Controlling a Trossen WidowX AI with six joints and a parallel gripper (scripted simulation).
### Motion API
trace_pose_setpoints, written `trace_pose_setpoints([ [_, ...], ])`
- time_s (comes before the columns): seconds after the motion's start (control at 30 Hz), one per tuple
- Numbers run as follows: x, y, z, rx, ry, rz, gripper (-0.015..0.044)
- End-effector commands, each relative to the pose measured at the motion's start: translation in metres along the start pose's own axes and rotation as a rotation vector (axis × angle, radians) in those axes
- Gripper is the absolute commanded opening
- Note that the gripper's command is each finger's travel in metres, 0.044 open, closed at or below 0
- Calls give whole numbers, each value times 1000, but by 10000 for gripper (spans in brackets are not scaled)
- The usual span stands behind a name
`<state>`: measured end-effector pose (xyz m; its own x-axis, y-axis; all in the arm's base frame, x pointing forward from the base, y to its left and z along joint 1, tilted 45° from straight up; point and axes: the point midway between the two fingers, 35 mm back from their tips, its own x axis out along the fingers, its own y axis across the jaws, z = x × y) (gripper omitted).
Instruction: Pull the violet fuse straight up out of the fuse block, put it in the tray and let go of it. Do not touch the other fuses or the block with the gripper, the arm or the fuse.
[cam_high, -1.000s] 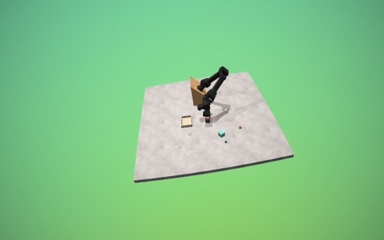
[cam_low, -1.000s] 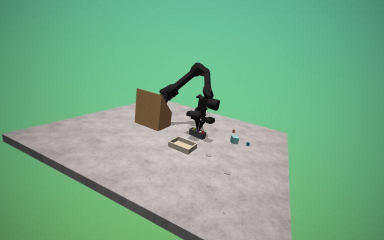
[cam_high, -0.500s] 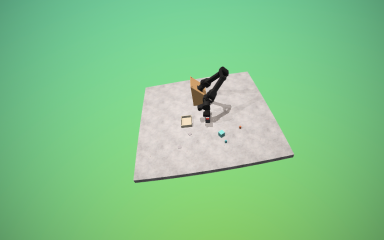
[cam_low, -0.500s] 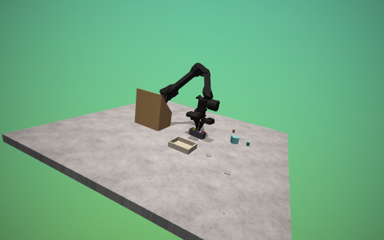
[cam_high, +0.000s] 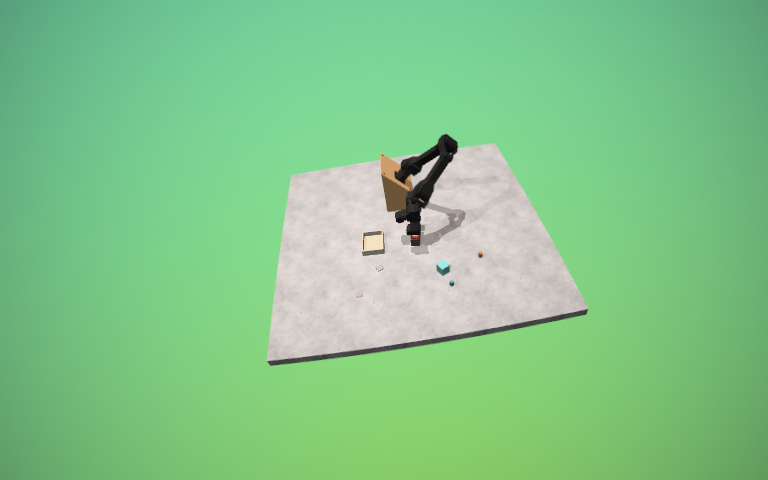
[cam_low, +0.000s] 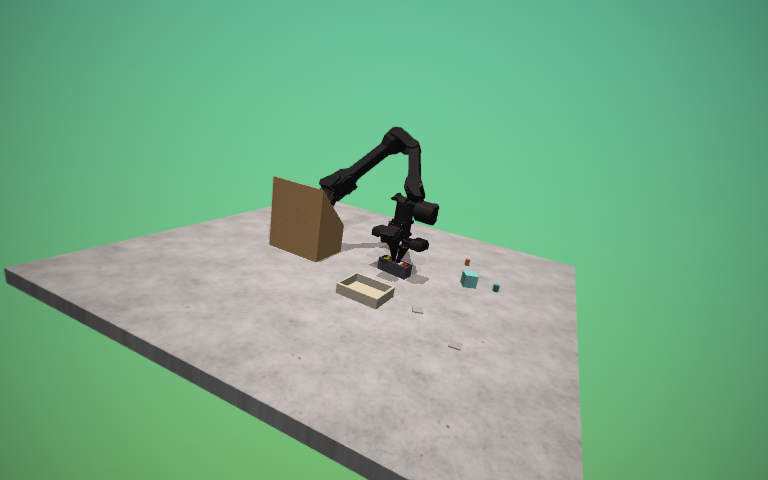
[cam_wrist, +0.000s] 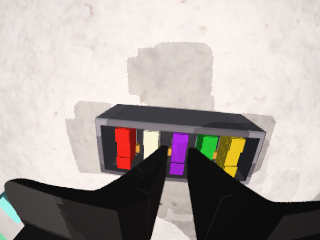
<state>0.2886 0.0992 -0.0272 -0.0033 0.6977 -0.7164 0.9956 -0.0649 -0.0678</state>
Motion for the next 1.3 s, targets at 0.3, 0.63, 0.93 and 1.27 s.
trace_pose_setpoints([
  [0.3, 0, 0, 0, 1, 0, -1, 4],
  [0.63, -2, 0, 0, 1, 0, -1, 0],
  [0.93, -6, 0, 0, 1, 0, -1, 0],
  [1.27, -11, 1, 0, 2, 0, -1, 0],
])
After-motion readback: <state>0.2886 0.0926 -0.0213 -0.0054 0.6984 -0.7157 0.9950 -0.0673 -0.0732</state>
